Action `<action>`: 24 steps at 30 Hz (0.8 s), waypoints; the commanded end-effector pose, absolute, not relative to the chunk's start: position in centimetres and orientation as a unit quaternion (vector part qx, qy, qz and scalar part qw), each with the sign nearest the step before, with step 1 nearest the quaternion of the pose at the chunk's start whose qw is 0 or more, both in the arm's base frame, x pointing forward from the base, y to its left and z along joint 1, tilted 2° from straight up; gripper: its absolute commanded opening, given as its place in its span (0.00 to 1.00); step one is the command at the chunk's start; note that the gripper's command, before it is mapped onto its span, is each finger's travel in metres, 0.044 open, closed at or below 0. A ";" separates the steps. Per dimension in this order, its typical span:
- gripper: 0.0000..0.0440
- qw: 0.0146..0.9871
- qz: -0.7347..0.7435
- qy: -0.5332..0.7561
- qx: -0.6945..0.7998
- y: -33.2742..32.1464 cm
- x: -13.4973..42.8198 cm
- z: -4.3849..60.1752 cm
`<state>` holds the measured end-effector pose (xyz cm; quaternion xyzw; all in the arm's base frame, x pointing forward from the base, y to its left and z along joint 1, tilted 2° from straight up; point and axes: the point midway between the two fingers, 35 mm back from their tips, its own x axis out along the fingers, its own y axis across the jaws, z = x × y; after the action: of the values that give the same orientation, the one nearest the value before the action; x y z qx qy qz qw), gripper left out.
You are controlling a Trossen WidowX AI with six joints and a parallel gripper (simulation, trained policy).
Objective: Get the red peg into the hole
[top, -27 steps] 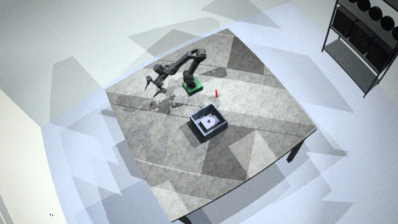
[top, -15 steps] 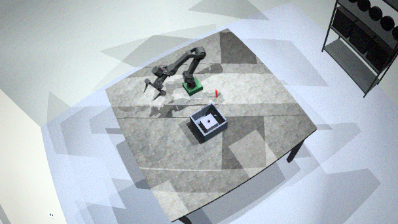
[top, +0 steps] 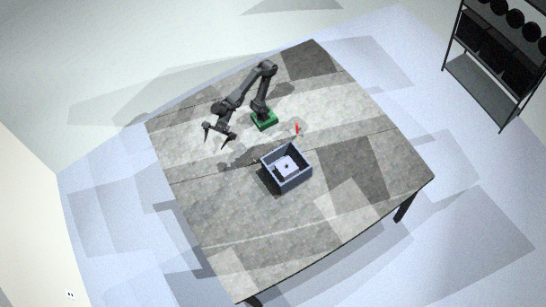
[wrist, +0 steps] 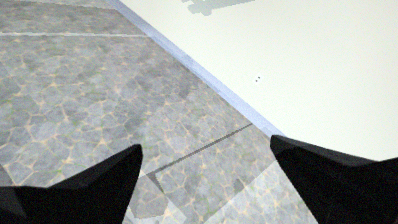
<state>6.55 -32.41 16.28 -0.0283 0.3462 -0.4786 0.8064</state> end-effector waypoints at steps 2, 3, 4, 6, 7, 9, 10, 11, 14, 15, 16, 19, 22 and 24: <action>1.00 0.820 -0.446 0.357 0.016 -31.4 10.9 16.1; 1.00 0.823 -0.440 0.359 0.024 -31.1 11.6 16.1; 1.00 0.825 -0.434 0.361 0.031 -30.8 12.4 16.2; 1.00 0.828 -0.422 0.366 0.045 -30.1 13.9 16.2; 1.00 0.829 -0.416 0.369 0.052 -29.7 14.7 16.2; 1.00 0.831 -0.405 0.375 0.066 -28.8 16.1 16.3; 1.00 0.832 -0.399 0.378 0.073 -28.3 16.8 16.3; 1.00 0.833 -0.393 0.382 0.079 -27.8 17.5 16.3; 1.00 0.833 -0.376 0.393 0.098 -26.1 19.4 16.3; 1.00 0.833 -0.370 0.398 0.105 -25.5 20.0 16.3; 1.00 0.833 -0.365 0.402 0.111 -24.9 20.5 16.3; 1.00 0.830 -0.349 0.415 0.128 -22.9 22.1 16.3; 1.00 0.826 -0.334 0.430 0.145 -20.7 23.5 16.2; 1.00 0.823 -0.325 0.440 0.155 -19.3 24.3 16.2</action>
<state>22.89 -21.62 16.59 0.1365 0.4173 -0.3398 0.8317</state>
